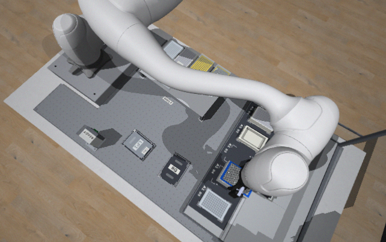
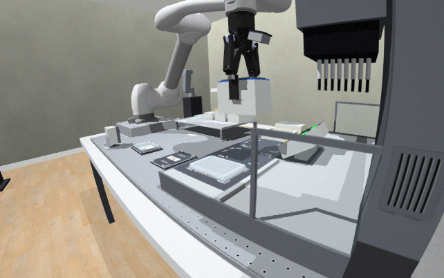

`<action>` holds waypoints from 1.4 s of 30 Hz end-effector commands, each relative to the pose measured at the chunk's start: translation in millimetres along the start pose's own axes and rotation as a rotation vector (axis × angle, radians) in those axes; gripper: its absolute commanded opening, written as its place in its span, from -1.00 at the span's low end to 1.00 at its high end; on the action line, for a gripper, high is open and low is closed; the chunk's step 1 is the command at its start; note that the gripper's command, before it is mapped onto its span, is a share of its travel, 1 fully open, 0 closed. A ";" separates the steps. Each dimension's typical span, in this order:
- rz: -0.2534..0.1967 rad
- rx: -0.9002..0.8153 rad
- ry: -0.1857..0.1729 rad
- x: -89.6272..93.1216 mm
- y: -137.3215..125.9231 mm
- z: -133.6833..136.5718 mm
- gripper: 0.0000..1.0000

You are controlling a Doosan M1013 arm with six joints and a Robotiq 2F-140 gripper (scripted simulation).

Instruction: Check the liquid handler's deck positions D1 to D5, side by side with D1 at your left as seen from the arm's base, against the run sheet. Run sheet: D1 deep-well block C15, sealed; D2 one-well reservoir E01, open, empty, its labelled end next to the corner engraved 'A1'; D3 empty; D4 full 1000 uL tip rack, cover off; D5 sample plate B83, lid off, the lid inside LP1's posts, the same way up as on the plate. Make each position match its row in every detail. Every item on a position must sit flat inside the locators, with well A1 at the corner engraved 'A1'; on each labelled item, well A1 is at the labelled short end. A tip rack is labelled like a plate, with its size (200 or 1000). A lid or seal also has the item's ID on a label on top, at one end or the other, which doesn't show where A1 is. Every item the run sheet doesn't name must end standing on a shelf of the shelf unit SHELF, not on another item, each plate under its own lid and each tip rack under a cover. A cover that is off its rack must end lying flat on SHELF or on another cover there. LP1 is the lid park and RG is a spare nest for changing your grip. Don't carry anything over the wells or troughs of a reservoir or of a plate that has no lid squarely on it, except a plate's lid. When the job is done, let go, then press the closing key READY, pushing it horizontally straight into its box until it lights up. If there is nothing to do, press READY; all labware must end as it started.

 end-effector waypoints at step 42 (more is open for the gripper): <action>0.002 0.000 0.000 62.1 0.2 -0.1 -0.80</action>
Point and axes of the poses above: the point where the finger pads meet when closed, its own x axis out along the fingers, its own z axis across the jaws, y = z × x, the point moved 7 cm from there along -x, back along the fingers
